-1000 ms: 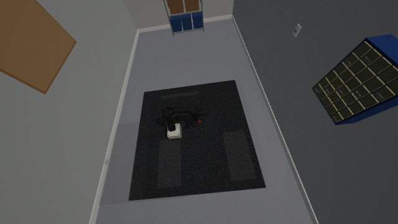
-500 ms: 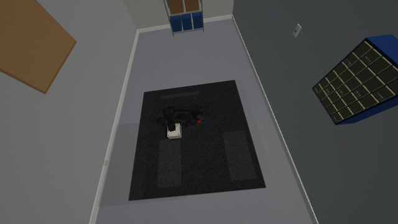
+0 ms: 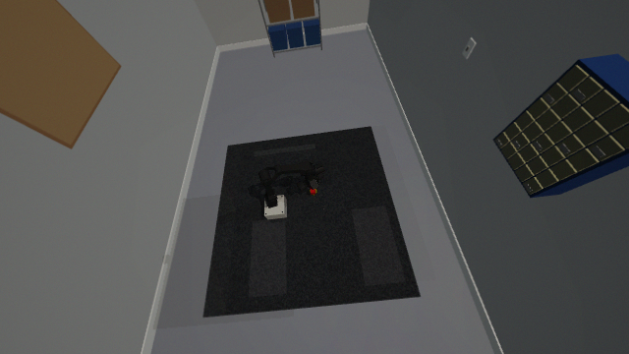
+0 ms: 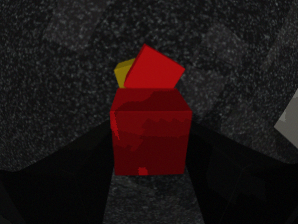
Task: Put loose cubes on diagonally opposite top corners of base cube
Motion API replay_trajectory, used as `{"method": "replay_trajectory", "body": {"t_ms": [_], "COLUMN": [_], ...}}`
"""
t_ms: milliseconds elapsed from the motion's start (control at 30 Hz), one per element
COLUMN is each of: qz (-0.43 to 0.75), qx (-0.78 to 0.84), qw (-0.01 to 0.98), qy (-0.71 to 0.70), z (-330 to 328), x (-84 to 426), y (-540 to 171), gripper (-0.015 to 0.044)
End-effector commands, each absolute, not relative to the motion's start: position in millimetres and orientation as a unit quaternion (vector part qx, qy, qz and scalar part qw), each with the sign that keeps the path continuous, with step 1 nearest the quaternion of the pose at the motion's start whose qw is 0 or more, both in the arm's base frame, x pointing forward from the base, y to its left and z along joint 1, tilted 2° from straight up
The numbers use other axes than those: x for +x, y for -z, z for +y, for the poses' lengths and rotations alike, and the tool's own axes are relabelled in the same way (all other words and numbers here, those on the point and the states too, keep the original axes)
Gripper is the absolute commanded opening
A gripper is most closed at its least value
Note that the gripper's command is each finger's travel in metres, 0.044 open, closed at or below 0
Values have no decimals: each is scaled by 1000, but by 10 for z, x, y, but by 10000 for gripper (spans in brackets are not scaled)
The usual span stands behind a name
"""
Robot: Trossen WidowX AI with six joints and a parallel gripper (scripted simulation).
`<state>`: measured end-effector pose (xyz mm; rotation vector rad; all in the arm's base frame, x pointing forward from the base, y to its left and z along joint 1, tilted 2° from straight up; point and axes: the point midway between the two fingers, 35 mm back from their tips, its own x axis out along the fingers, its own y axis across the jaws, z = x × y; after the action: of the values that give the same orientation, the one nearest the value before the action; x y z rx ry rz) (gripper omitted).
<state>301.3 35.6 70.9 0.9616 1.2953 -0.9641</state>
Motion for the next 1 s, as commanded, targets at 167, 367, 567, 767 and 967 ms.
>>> {"method": "replay_trajectory", "body": {"t_ms": [167, 367, 567, 767, 967], "qz": [491, 447, 441, 440, 438], "qx": [491, 535, 539, 543, 548], "qw": [525, 481, 475, 471, 464], "qy": [492, 533, 537, 538, 540], "z": [509, 605, 616, 602, 576], "x": [3055, 3071, 3073, 3072, 3061], "y": [-687, -678, -677, -571, -394], "gripper": [105, 105, 105, 105, 105]}}
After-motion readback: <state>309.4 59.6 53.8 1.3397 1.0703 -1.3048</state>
